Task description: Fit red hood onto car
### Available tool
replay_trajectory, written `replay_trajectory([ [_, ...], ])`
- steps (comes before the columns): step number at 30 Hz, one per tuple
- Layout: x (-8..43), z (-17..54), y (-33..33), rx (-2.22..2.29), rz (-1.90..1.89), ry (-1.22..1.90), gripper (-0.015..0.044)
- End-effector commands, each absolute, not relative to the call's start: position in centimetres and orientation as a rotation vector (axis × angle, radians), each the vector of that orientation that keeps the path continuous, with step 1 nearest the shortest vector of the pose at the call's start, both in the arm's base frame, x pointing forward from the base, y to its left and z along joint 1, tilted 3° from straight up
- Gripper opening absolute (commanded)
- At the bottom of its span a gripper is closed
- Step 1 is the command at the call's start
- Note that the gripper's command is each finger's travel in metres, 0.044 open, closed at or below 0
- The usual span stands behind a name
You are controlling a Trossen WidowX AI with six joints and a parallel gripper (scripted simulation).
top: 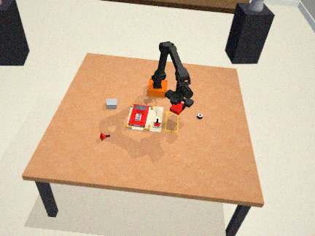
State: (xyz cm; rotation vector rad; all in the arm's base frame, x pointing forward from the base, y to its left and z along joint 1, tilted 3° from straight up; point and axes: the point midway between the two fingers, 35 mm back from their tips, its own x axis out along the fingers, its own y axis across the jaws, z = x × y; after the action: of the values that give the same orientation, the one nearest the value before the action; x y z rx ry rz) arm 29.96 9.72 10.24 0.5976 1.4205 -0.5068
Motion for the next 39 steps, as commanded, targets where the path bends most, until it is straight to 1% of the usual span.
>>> replay_trajectory([
  [1,29.9,10.8,9.7,0.596,-0.508,1.423,0.0000],
  [8,30.4,10.5,8.5,0.581,-0.492,1.422,0.0000],
  [25,32.2,10.2,0.8,0.481,-0.424,1.441,0.0000],
  [39,32.4,10.3,-5.7,0.370,-0.328,1.460,0.0000],
])
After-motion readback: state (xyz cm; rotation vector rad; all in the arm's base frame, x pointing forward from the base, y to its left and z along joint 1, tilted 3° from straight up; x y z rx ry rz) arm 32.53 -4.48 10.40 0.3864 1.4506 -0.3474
